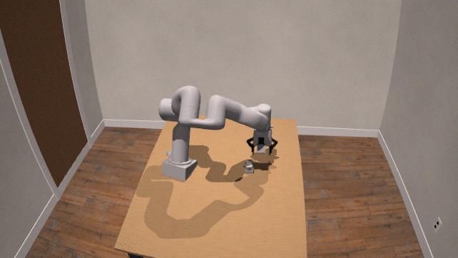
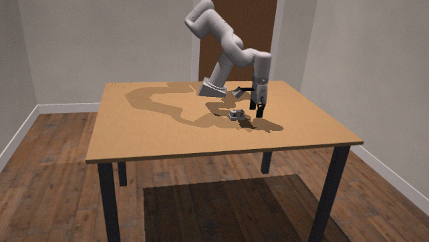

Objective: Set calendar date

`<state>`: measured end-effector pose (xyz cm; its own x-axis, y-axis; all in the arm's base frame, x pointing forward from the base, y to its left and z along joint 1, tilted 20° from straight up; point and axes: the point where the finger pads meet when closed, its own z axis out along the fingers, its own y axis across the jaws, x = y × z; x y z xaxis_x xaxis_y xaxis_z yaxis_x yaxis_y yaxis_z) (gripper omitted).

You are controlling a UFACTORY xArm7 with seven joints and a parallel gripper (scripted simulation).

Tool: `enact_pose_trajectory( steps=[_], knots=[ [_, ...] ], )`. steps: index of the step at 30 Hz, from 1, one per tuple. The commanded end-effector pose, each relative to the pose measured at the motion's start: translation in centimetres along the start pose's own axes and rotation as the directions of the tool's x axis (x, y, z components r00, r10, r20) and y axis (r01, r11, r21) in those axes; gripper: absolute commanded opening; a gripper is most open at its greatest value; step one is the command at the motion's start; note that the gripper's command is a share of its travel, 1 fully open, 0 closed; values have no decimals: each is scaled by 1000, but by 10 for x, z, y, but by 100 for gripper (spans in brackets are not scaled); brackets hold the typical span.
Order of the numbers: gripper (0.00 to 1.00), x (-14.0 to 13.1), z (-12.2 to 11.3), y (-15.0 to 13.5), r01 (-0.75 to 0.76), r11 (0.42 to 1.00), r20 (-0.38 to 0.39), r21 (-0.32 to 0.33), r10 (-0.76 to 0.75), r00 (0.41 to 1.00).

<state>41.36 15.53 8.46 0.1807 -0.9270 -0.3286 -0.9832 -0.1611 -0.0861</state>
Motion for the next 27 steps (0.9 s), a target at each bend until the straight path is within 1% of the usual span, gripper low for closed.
enact_pose_trajectory(
  steps=[1,5,8,10,13,18,21,25,27],
  knots=[
    [100,0,-5,-1,0,1000,0,3,0,1000],
    [100,0,-5,-1,-28,1000,0,3,28,1000],
    [100,-2,-5,-2,-137,991,0,2,137,991],
    [100,-2,-5,-2,-137,991,0,2,137,991],
    [100,-4,-5,-2,-244,970,1,3,244,970],
    [100,-8,-5,-4,-268,963,1,3,268,963],
    [100,-9,-5,-5,-349,937,1,2,349,937],
    [100,-11,-5,-6,-486,874,1,2,486,874],
    [100,-11,-5,-6,-486,874,1,2,486,874]
  ],
)
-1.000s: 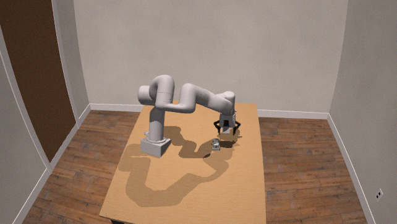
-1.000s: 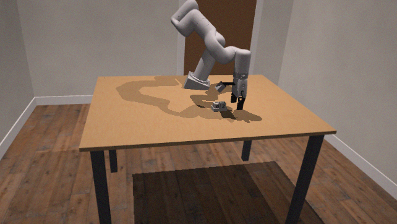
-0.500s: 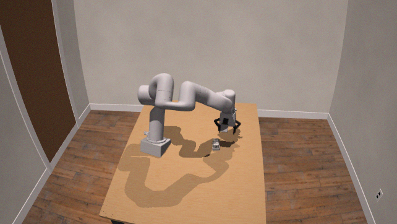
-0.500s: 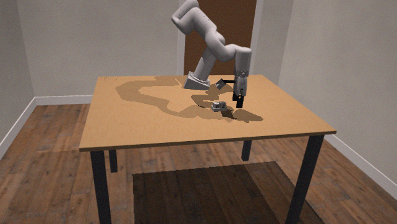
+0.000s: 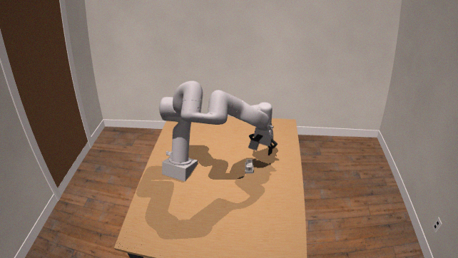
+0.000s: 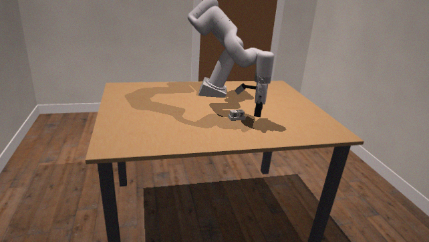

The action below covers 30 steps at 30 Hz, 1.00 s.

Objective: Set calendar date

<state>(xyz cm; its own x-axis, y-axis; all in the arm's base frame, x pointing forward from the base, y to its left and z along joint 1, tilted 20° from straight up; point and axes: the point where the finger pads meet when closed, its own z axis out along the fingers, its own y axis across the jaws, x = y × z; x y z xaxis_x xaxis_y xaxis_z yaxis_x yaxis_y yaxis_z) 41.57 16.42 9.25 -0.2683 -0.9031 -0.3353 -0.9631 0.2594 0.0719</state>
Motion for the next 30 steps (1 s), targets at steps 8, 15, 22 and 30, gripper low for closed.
enact_pose_trajectory(
  steps=[8,15,22,30],
  knots=[
    [100,-7,-1,0,-164,986,0,8,164,986],
    [100,-14,-1,0,-326,945,1,8,326,945],
    [100,-16,-1,0,-414,910,2,8,414,910],
    [100,-23,-1,0,-561,828,4,7,561,828]
  ],
)
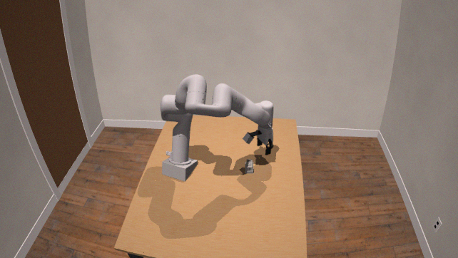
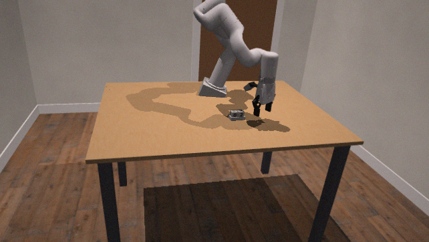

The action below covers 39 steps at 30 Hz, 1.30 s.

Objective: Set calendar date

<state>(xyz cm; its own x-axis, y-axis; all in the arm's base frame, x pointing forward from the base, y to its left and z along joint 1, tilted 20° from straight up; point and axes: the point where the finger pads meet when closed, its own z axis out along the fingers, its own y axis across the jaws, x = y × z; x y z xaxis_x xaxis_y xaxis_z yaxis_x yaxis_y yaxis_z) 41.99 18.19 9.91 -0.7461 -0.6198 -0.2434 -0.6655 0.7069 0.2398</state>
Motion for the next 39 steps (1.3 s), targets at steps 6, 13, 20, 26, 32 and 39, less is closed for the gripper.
enact_pose_trajectory(
  steps=[6,13,20,26,32,39],
  knots=[
    [100,-4,-1,2,-118,993,4,5,118,993],
    [100,-10,-1,6,-281,960,5,4,281,960],
    [100,-12,-1,8,-410,912,5,4,410,912],
    [100,-16,-1,11,-520,854,6,3,520,854],
    [100,-17,3,11,-520,854,6,3,520,854],
    [100,-17,16,11,-520,854,6,3,520,854]
  ],
)
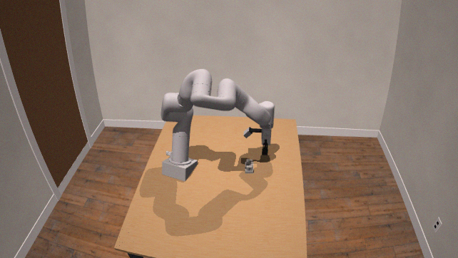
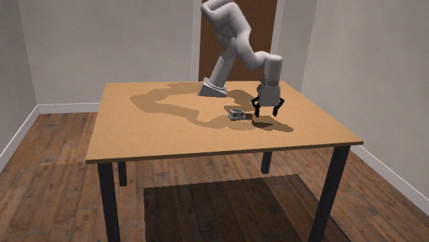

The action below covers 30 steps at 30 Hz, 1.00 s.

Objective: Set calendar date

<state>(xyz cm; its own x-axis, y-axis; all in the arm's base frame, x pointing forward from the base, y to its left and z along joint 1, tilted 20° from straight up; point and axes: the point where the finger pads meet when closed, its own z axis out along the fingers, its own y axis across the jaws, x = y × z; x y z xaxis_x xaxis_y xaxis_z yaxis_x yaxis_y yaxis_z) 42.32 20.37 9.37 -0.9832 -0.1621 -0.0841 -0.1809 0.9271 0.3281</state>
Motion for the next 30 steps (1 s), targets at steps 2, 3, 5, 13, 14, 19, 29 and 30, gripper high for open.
enact_pose_trajectory(
  steps=[2,3,5,13,14,19,29,30],
  knots=[
    [100,-2,9,0,0,1000,5,0,0,1000],
    [100,-2,11,0,0,1000,5,0,0,1000],
    [100,-2,15,0,0,1000,5,0,0,1000],
    [100,-2,17,0,0,1000,5,0,0,1000],
    [100,-2,17,0,0,1000,5,0,0,1000],
    [100,-2,17,0,0,1000,5,0,0,1000],
    [100,-2,17,0,0,1000,5,0,0,1000],
    [100,-2,17,0,0,1000,5,0,0,1000]
  ],
)
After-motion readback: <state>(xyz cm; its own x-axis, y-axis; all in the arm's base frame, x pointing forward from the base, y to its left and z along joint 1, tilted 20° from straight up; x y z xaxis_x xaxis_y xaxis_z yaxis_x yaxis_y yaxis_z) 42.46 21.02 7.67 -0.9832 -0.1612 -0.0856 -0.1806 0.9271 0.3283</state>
